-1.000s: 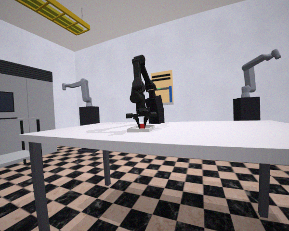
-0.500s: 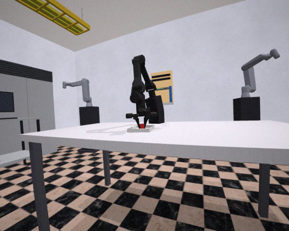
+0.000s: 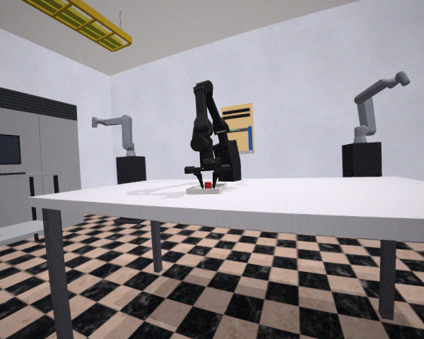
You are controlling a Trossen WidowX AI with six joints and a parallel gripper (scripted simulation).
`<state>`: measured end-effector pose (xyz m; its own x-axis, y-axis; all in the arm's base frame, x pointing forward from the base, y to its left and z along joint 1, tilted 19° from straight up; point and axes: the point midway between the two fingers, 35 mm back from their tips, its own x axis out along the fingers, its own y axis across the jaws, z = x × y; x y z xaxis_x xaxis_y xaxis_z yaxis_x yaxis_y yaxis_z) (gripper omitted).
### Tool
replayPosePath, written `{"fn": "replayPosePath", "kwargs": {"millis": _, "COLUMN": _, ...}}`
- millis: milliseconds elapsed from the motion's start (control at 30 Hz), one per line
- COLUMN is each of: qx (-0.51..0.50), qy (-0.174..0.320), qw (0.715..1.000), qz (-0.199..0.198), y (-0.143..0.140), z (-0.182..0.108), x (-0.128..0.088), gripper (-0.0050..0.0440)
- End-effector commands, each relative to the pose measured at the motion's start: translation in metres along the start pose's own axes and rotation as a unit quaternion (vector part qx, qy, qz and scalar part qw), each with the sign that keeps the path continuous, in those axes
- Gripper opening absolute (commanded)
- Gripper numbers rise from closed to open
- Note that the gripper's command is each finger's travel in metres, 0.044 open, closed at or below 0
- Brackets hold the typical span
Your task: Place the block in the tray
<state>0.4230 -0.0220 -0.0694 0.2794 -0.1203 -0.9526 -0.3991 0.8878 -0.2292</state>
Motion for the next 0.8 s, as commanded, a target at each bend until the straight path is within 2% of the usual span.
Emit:
{"fn": "replayPosePath", "kwargs": {"millis": 0, "qx": 0.0, "qy": -0.009, "qw": 1.0, "qz": -0.006, "y": -0.004, "z": 0.0056, "x": -0.006, "gripper": 0.0209}}
{"fn": "replayPosePath", "kwargs": {"millis": 767, "qx": 0.0, "qy": -0.009, "qw": 1.0, "qz": -0.006, "y": -0.004, "z": 0.0056, "x": -0.009, "gripper": 0.0209}}
